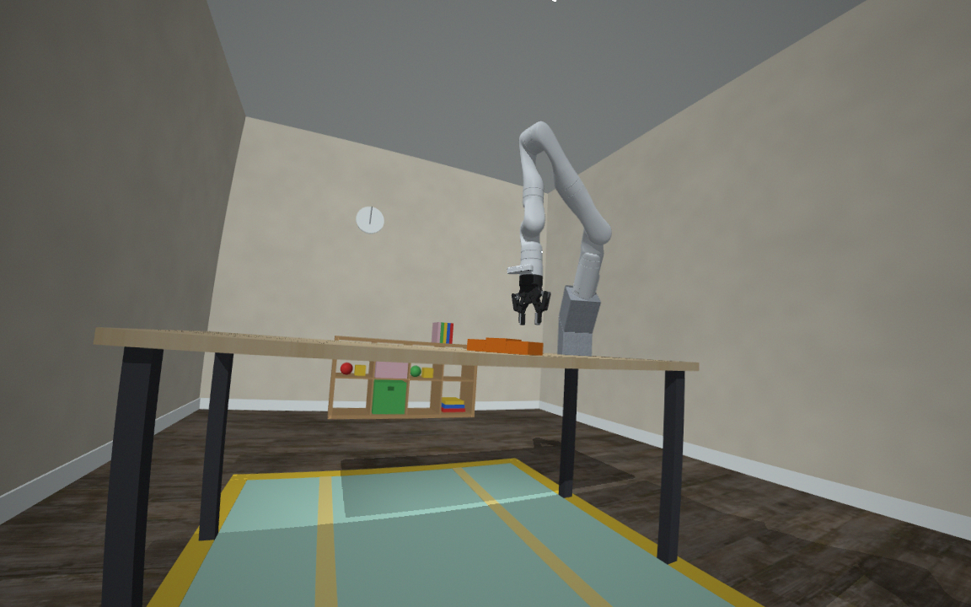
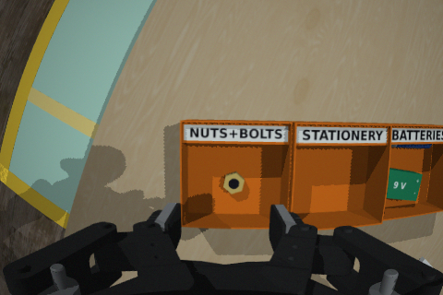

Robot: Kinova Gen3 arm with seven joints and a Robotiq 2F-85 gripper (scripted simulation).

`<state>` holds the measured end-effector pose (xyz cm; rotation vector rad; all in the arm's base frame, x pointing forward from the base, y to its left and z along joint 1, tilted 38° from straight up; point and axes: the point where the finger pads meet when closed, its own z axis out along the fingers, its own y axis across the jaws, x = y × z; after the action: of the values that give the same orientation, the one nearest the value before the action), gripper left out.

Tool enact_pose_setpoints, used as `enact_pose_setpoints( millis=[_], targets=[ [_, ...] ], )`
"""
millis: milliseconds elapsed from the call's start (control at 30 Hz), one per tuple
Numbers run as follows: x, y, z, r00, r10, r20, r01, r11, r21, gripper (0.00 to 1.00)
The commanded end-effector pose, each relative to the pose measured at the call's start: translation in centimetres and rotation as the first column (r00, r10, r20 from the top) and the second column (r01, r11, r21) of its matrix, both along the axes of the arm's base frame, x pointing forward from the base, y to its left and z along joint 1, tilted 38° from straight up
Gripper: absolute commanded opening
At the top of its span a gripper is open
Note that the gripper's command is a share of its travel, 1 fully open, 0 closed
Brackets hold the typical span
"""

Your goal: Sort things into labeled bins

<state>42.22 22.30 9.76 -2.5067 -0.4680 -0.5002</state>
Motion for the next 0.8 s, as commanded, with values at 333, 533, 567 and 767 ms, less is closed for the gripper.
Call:
enact_pose_setpoints(
  millis=[333, 533, 567, 767],
  targets=[
    [-0.7, -3.3, 4.1, 1.000, -0.013, 0.014, 0.014, 1.000, -0.007, 1.00],
    [-1.1, -4.2, 5.3, 1.000, -0.013, 0.014, 0.014, 1.000, -0.007, 1.00],
    [-1.2, -4.4, 5.6, 1.000, -0.013, 0.014, 0.014, 1.000, -0.007, 1.00],
    [-1.9, -5.7, 7.5, 1.000, -0.014, 0.014, 0.014, 1.000, -0.007, 1.00]
  ],
)
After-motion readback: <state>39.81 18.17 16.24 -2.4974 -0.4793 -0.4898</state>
